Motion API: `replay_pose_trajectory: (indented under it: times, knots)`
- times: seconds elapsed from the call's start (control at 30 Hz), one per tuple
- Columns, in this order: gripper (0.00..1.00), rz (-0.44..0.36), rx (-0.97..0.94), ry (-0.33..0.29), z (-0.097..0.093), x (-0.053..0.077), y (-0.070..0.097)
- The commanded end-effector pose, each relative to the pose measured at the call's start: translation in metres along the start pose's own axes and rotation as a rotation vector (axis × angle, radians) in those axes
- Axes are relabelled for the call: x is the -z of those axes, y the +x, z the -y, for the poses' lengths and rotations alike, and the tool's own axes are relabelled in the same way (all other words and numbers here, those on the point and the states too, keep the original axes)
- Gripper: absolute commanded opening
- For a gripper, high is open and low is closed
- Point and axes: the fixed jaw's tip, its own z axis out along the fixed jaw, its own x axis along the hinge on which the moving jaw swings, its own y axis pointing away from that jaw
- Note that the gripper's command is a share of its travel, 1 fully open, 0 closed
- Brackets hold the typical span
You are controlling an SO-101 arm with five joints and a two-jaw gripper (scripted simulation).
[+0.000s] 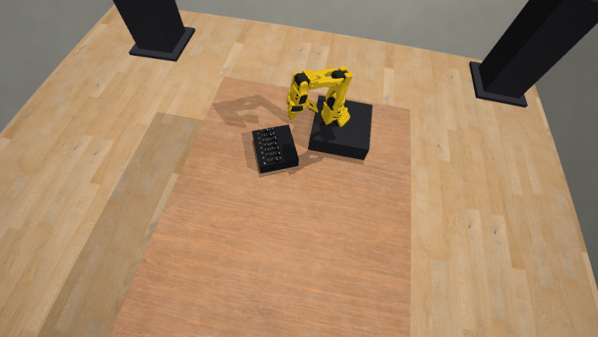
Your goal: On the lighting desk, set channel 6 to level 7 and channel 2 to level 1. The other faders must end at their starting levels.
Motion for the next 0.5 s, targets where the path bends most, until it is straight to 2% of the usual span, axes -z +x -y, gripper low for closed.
replay_pose_trajectory:
  times: [0.0, 0.2, 0.47]
  knots:
    - [0.00, 0.013, 0.000, -0.003, -0.001, -0.001, 0.000]
    - [0.00, 0.029, -0.001, -0.007, -0.001, -0.005, 0.006]
    - [0.00, 0.077, -0.001, -0.019, 0.002, -0.022, 0.022]
